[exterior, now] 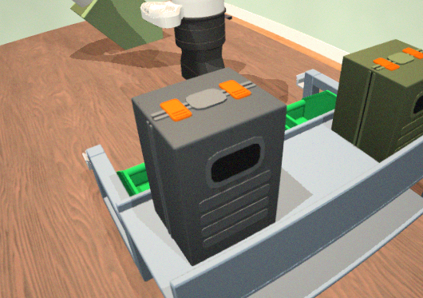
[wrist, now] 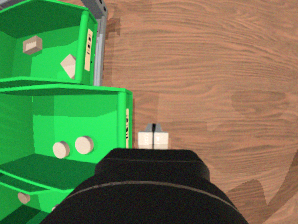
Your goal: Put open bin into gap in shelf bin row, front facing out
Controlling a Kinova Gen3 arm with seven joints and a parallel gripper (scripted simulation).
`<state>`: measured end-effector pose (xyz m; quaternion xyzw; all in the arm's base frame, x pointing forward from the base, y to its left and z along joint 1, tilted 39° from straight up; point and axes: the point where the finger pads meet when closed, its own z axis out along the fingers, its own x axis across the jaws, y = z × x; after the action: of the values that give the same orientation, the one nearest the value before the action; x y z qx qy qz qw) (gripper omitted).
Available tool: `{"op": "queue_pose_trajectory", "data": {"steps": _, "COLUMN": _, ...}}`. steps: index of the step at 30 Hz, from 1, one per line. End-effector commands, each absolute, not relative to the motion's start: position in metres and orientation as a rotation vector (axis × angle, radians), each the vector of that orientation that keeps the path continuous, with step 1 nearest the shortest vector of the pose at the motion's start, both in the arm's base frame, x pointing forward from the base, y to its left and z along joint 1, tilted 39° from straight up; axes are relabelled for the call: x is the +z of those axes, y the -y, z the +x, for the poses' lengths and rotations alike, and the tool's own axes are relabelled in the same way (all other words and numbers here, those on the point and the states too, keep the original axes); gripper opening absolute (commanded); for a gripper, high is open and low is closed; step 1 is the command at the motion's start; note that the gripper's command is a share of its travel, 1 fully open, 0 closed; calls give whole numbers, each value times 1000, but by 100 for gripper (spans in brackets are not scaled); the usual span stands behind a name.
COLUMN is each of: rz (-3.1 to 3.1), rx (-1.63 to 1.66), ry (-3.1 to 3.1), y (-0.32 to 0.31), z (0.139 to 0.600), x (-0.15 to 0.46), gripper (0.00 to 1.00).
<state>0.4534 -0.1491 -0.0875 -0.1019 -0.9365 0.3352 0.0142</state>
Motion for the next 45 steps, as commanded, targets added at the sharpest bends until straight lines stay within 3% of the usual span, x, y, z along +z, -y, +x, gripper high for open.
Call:
{"op": "queue_pose_trajectory", "data": {"steps": 1, "rz": -317, "rx": 1043, "ry": 2918, "y": 148, "z": 454, "x": -87, "gripper": 0}}
{"op": "queue_pose_trajectory", "data": {"steps": 45, "rz": -317, "rx": 1043, "ry": 2918, "y": 151, "z": 471, "x": -86, "gripper": 0}}
